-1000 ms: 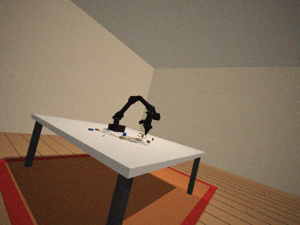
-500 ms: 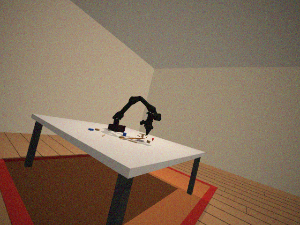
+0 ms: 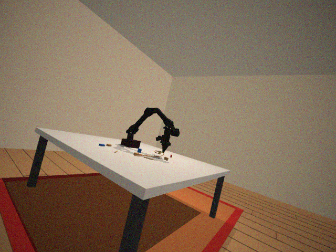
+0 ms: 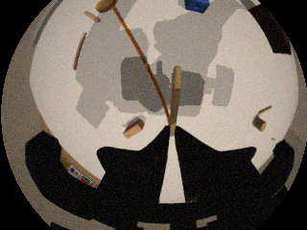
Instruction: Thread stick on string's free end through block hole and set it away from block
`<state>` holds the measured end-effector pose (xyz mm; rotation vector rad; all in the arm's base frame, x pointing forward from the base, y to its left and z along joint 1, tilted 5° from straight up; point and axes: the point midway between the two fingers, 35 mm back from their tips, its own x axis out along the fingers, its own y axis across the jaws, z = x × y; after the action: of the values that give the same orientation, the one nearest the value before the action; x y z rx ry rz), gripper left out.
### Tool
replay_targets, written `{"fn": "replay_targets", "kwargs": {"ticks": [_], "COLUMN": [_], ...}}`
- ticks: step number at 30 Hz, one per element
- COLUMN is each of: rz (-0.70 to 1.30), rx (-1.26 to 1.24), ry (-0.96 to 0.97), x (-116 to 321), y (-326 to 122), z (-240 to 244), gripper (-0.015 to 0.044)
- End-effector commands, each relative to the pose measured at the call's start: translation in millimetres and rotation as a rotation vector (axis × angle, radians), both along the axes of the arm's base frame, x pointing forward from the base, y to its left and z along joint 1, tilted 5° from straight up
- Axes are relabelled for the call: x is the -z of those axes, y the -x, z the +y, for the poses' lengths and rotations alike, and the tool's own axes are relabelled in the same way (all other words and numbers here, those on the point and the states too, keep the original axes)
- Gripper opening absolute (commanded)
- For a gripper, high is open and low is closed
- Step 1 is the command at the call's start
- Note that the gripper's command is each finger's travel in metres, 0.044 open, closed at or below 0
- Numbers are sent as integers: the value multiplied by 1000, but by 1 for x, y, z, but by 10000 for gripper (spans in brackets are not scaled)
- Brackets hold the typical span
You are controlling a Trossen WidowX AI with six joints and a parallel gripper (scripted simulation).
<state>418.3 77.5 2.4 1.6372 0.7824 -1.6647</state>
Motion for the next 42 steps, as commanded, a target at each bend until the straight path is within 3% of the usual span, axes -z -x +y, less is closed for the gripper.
{"fn": "replay_targets", "kwargs": {"ticks": [1, 42], "rz": [6, 14], "rx": [4, 4], "ry": [-5, 2], "x": [5, 34], "y": [6, 41], "z": [1, 3], "gripper": [0, 0]}}
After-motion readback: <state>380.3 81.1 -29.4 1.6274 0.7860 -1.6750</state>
